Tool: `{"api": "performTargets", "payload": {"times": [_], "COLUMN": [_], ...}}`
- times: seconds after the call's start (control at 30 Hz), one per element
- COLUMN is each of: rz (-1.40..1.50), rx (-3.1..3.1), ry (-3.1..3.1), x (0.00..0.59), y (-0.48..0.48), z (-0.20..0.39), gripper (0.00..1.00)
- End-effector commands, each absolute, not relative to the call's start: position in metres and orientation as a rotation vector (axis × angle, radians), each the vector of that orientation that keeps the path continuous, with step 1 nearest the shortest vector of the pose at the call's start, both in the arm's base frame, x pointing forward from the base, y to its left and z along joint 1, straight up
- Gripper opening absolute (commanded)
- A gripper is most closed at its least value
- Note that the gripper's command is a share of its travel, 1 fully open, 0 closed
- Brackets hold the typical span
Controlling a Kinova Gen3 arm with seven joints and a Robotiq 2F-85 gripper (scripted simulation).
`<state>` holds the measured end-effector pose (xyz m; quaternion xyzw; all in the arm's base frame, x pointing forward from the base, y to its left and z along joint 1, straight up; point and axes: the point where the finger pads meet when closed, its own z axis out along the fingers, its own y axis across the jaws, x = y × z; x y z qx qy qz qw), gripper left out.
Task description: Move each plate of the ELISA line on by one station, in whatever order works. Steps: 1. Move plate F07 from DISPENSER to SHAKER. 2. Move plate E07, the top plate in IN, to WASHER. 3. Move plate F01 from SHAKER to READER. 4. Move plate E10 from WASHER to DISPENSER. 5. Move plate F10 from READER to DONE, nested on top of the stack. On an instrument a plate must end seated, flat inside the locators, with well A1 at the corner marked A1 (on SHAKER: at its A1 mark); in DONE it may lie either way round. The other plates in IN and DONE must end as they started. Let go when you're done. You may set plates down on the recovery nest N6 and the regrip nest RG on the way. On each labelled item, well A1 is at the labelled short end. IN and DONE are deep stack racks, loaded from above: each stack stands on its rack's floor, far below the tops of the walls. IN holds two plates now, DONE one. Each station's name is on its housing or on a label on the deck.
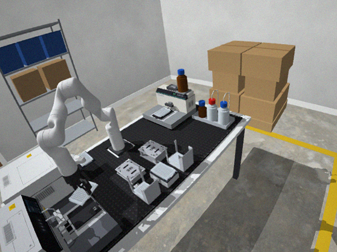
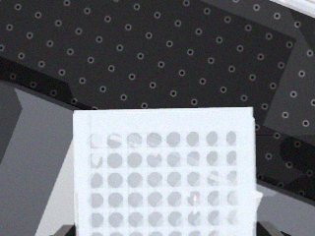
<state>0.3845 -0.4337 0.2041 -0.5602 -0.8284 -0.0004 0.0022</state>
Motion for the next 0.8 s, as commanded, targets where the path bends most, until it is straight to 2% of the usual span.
{"api": "performTargets", "payload": {"times": [0.0, 0.77], "rz": [-0.001, 0.0], "rx": [-1.818, -2.09], "ry": [-2.558, -2.341], "x": [0.385, 0.381], "y": [-0.438, -0.488], "z": [0.206, 0.205], "gripper": [0.94, 0.94]}}
